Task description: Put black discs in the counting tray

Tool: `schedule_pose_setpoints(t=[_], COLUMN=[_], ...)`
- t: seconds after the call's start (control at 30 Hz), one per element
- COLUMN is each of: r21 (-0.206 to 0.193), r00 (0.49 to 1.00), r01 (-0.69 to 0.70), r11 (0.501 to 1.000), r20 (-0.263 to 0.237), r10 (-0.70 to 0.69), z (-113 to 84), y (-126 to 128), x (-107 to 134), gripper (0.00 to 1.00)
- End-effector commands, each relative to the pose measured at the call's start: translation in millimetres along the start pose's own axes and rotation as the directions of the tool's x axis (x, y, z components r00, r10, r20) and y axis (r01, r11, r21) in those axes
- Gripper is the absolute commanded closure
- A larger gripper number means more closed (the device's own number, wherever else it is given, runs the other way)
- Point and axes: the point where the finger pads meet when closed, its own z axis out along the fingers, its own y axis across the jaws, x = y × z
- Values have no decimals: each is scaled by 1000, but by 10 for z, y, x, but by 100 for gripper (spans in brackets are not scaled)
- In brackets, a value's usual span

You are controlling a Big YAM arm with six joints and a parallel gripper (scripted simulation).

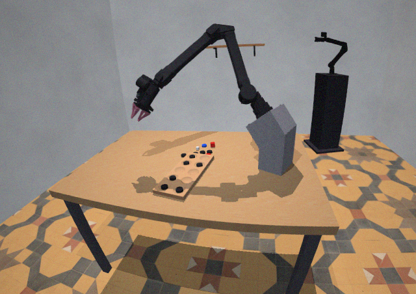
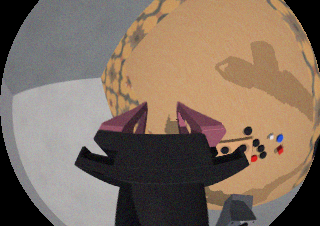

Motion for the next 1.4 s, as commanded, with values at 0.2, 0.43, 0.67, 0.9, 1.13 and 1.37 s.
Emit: schedule_pose_setpoints(t=[0.2, 0.43, 0.67, 0.9, 1.13, 1.37], r21=[-75, -77, -77, -60, -75, -37], r00=[982, 963, 930, 893, 904, 842], r01=[114, 191, 268, 342, 351, 414], r11=[991, 979, 960, 938, 933, 910], r20=[158, 210, 281, 332, 287, 396], r10=[-101, -172, -237, -305, -317, -367], z=[-340, -482, -673, -834, -633, -1042], y=[208, 165, 185, 144, 187, 155], x=[-768, -966, -1257, -1433, -1212, -1680], gripper=[56, 56, 56, 56, 56, 56])
